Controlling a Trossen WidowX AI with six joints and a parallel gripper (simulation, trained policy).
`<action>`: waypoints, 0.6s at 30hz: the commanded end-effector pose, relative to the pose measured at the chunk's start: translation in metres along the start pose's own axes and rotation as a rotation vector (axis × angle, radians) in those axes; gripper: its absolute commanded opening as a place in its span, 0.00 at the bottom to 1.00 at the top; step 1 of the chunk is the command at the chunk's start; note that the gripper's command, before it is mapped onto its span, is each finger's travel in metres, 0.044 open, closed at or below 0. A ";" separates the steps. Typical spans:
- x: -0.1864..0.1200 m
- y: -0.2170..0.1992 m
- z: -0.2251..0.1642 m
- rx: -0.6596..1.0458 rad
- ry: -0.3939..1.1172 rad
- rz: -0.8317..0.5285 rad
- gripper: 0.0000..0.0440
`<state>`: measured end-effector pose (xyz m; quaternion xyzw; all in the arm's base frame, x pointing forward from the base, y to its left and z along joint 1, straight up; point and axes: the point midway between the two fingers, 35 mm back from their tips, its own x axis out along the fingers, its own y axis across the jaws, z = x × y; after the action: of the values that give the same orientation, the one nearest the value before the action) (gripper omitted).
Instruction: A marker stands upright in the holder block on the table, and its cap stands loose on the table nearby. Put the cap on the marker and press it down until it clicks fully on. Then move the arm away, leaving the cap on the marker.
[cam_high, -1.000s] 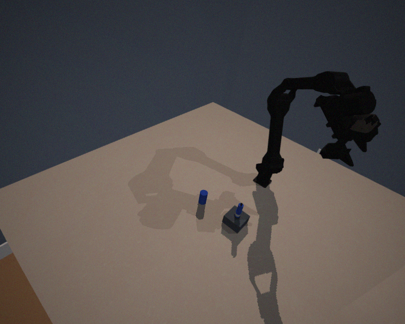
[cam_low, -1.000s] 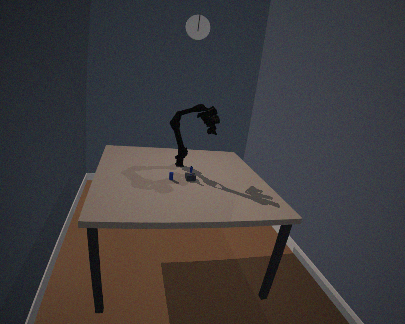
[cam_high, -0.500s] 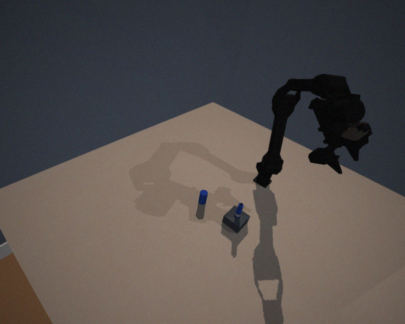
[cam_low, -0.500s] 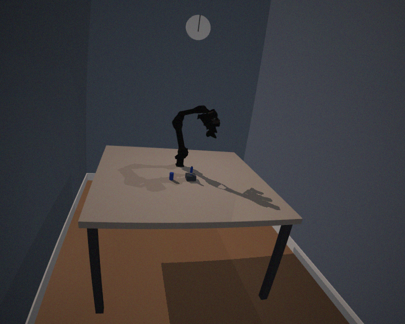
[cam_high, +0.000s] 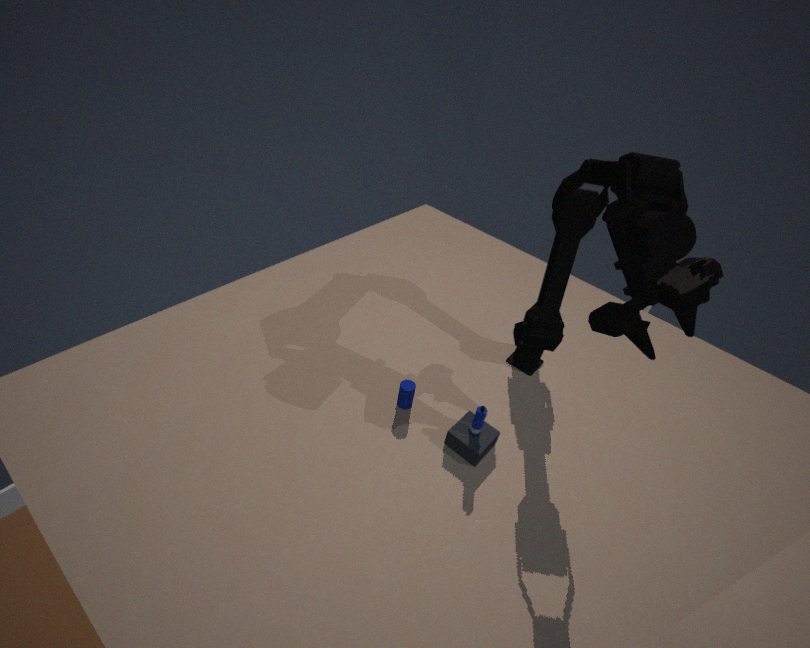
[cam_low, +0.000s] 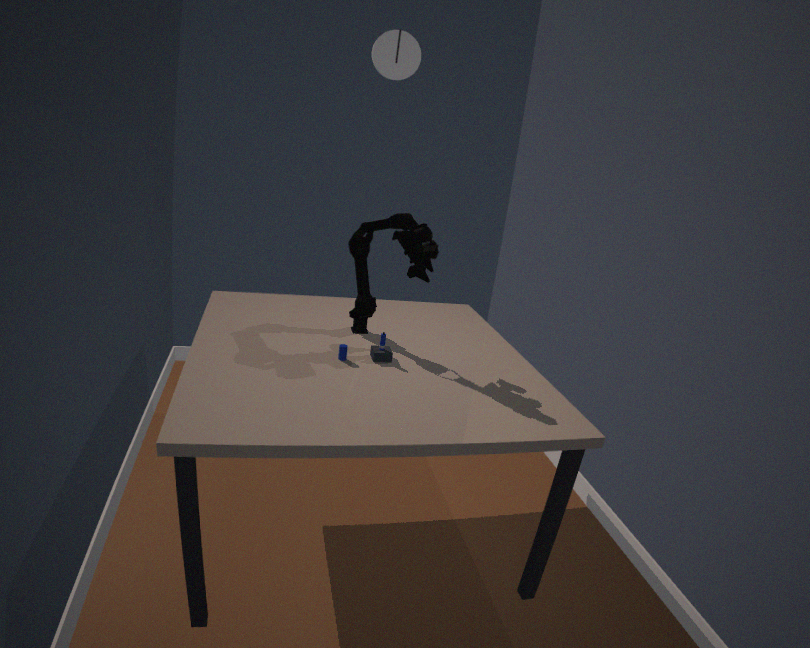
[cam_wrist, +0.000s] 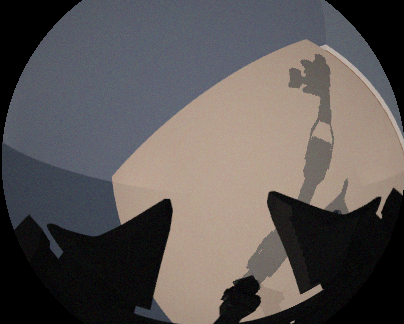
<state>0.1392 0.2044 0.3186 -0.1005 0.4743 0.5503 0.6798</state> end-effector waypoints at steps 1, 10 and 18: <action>-0.001 -0.010 0.000 0.017 0.005 -0.016 0.75; -0.007 -0.039 -0.001 0.069 0.007 -0.065 0.75; -0.015 -0.064 -0.005 0.115 0.011 -0.106 0.75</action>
<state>0.1865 0.1719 0.3048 -0.0893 0.4986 0.4917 0.7083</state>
